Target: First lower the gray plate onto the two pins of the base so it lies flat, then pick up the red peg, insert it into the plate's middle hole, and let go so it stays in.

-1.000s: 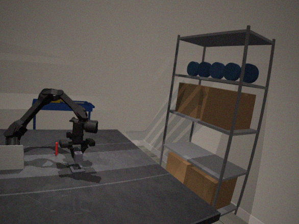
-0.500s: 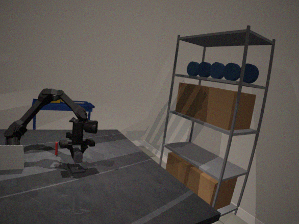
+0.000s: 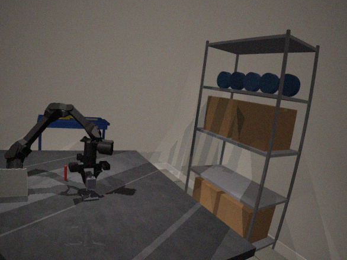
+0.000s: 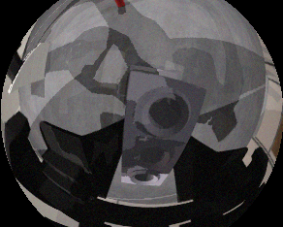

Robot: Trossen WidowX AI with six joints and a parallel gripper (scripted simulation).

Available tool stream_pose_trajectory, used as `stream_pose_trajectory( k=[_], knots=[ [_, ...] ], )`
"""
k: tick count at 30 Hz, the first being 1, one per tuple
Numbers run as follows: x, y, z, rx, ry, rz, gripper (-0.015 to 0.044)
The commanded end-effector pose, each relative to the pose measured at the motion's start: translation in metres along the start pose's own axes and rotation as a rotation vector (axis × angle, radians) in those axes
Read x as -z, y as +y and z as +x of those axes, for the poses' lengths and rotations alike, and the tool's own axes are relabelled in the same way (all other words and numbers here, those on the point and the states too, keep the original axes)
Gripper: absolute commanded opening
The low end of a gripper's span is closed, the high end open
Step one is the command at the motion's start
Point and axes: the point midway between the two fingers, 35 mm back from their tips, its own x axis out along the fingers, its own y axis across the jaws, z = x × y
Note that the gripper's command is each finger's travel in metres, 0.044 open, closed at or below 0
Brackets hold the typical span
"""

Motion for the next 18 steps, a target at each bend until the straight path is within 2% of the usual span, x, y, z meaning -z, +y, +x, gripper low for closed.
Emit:
stream_pose_trajectory(
  k=[1,18],
  knots=[
    [0.001,0.002,0.002,-0.003,0.001,-0.002,0.0],
    [0.001,0.002,0.023,-0.003,0.001,-0.002,0.0]
  ],
)
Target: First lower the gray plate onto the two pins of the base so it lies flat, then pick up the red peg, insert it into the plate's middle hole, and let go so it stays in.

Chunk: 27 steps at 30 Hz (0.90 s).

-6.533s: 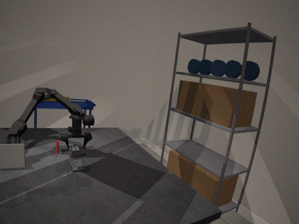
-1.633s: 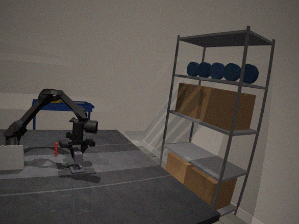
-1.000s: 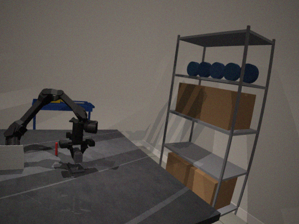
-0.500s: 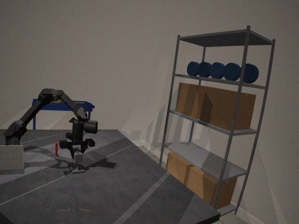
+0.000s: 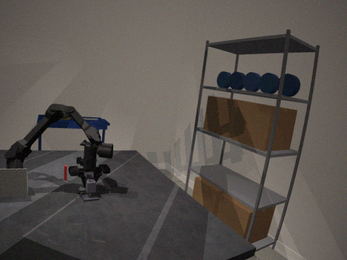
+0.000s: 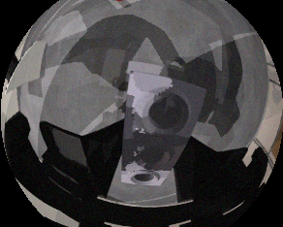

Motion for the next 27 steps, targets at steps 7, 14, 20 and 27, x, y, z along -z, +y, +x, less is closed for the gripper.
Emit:
stream_pose_trajectory(
  k=[7,14,20,27],
  knots=[
    [-0.001,0.002,0.017,-0.005,-0.007,0.006,0.0],
    [-0.001,0.002,0.024,-0.005,-0.008,0.006,0.0],
    [-0.001,0.0,0.02,0.001,0.0,-0.002,0.0],
    [-0.001,0.0,0.02,0.001,0.0,-0.002,0.0157]
  ],
)
